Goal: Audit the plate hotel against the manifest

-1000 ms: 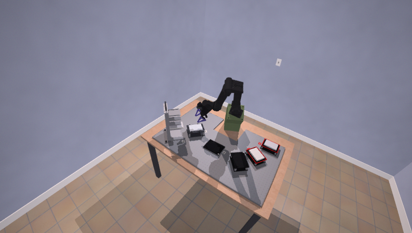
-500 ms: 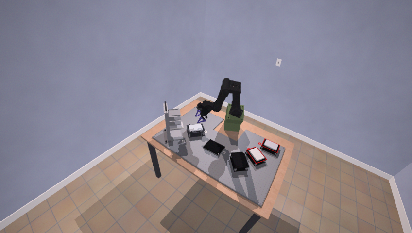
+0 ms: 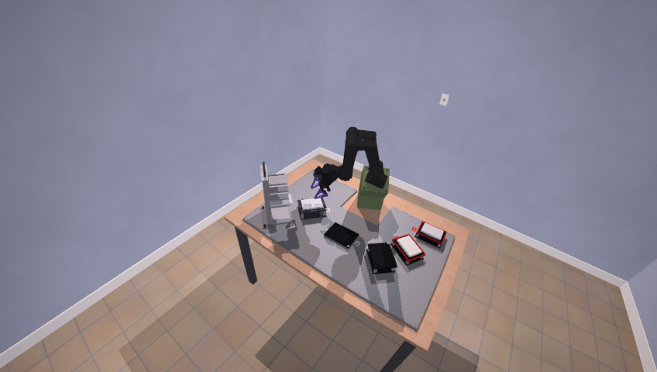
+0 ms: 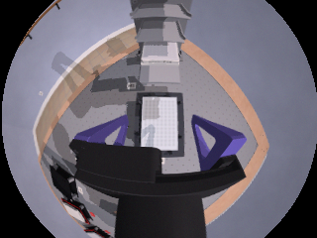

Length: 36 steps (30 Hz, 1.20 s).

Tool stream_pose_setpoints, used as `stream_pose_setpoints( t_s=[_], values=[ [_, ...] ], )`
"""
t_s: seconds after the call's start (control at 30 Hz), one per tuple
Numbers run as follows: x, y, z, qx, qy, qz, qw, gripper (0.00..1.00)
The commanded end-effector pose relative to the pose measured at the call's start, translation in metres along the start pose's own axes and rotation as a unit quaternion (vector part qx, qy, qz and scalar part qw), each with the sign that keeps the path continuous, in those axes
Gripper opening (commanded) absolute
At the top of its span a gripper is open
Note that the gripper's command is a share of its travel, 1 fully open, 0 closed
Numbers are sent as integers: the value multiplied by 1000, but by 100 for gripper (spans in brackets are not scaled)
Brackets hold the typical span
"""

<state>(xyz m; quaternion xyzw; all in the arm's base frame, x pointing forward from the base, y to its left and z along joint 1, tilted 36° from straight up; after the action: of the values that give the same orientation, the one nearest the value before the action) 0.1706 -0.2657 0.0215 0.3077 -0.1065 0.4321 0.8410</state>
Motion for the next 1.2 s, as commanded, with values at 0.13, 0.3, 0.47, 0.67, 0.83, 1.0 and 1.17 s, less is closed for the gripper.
stream_pose_setpoints(
  t_s=[0.13, 0.3, 0.47, 0.67, 0.83, 1.0, 1.17],
  values=[
    [3, -15, -10, -4, -3, 6, 1000, 100],
    [5, -10, -22, 2, -7, 5, 1000, 100],
    [7, -9, -29, 3, -6, 4, 1000, 100],
    [8, -7, -36, 4, -7, 4, 1000, 100],
    [9, -6, -42, 5, -8, 4, 1000, 100],
    [10, -4, -49, 6, -8, 4, 1000, 100],
    [11, -3, -55, 6, -8, 4, 1000, 100]
  ],
)
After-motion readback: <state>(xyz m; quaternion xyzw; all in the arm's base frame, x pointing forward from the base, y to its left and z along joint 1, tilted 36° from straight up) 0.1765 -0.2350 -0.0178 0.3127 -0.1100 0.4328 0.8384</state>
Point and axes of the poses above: the point where the finger pads meet when closed, its own y axis back along the fingers, its own x axis across the jaws, z = x × y, the point moved 8 cm from there along y, back along the fingers, and after that the axes turned 7 degrees about y, right-handed, at the moved point
